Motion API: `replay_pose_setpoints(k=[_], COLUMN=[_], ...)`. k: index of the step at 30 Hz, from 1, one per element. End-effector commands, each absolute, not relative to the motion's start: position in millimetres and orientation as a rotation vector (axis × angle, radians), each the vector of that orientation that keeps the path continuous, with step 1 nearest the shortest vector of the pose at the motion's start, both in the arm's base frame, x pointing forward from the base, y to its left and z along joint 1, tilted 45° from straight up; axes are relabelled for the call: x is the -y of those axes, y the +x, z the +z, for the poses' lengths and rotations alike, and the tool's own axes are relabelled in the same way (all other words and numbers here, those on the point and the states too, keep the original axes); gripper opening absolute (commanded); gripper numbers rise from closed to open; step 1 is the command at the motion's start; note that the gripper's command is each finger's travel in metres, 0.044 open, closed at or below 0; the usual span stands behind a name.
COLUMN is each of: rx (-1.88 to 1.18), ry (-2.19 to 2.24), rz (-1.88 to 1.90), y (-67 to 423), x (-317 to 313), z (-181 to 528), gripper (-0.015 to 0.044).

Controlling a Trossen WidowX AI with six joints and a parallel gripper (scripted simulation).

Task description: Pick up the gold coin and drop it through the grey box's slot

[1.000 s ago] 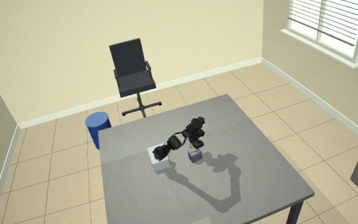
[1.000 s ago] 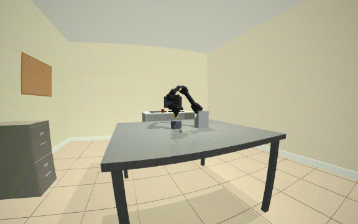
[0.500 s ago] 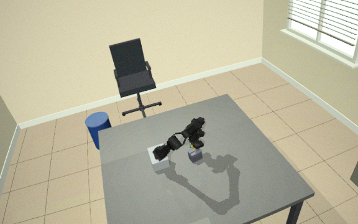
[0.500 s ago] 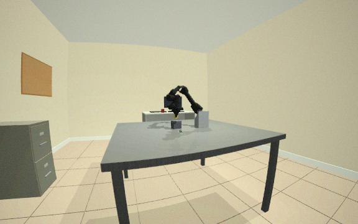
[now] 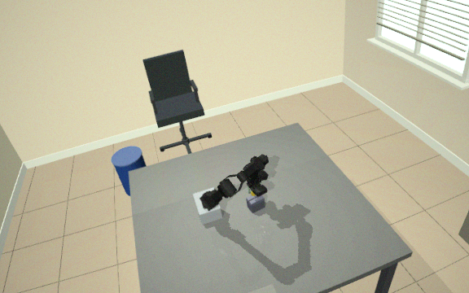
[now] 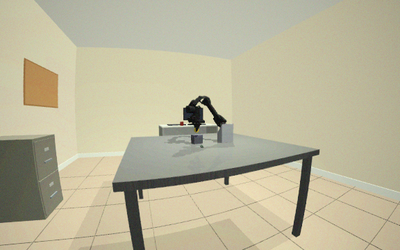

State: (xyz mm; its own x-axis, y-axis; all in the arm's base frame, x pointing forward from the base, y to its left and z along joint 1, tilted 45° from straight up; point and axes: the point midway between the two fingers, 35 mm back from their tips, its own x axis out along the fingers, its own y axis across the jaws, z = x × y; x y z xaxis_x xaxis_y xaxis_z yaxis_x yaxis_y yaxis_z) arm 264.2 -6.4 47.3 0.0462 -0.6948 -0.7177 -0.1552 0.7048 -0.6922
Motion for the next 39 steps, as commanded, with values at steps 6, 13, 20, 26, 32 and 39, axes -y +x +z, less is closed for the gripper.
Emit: replay_pose_setpoints(k=[6, 13, 20, 26, 32, 39], rx=[-1.504, -1.5, -1.499, -1.499, -1.501, -1.5], ry=[-0.742, -0.74, -0.738, -0.738, -0.742, -0.741], rz=[-0.475, -0.471, -0.473, -0.473, -0.469, -0.47], y=[259.4, 262.0, 262.1, 260.5, 259.7, 259.8], x=[6.6, 6.1, 7.7, 10.0, 11.2, 12.8], z=[45.1, 46.1, 44.6, 43.0, 41.8, 40.1], gripper=[0.0, 0.0, 0.0, 0.0, 0.0, 0.0])
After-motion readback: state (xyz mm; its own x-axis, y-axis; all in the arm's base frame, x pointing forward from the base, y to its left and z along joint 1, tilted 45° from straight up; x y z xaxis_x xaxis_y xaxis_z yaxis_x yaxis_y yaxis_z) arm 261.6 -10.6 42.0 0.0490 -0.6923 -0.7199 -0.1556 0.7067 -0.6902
